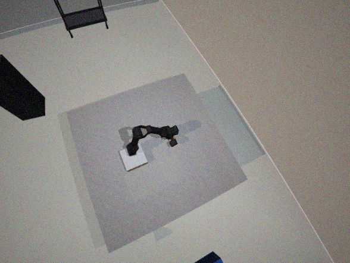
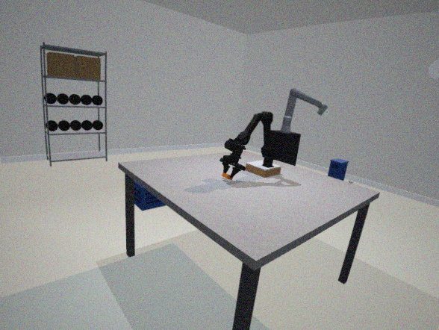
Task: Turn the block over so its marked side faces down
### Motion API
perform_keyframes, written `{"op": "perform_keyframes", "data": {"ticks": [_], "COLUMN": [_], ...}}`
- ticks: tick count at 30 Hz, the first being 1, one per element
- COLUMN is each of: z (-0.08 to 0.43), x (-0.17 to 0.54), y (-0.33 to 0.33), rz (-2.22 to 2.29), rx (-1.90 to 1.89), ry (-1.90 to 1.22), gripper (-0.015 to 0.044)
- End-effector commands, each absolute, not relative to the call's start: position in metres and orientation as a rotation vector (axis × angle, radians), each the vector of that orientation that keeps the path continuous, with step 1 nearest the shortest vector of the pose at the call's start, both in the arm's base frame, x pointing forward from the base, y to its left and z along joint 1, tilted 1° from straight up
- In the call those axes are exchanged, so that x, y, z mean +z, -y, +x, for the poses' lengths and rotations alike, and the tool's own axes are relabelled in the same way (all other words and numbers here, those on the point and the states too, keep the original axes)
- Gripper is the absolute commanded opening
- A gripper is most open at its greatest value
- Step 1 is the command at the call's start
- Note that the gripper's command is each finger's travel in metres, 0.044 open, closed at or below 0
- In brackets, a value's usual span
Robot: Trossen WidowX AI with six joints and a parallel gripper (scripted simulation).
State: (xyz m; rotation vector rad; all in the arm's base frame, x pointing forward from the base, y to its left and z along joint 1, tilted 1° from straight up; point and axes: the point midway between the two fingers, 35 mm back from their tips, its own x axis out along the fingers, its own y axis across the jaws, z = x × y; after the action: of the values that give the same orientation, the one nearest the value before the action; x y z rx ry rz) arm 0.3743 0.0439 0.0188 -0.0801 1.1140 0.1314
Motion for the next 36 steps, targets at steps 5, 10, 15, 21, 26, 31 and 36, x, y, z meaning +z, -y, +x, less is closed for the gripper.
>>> {"op": "perform_keyframes", "data": {"ticks": [5, 10, 15, 21, 26, 31, 36], "z": [0.369, 0.366, 0.367, 0.377, 0.382, 0.385, 0.385], "x": [0.023, 0.024, 0.023, 0.010, 0.001, -0.006, -0.011], "y": [-0.044, -0.043, -0.043, -0.044, -0.045, -0.045, -0.045], "rz": [-0.070, -0.067, -0.066, -0.059, -0.054, -0.048, -0.043], "rx": [0.138, 0.140, 0.140, 0.141, 0.142, 0.142, 0.143], "ry": [-0.980, -0.926, -0.917, -0.837, -0.769, -0.700, -0.632], "gripper": [0.0000, 0.0000, 0.0000, 0.0000, 0.0000, 0.0000, 0.0000]}}
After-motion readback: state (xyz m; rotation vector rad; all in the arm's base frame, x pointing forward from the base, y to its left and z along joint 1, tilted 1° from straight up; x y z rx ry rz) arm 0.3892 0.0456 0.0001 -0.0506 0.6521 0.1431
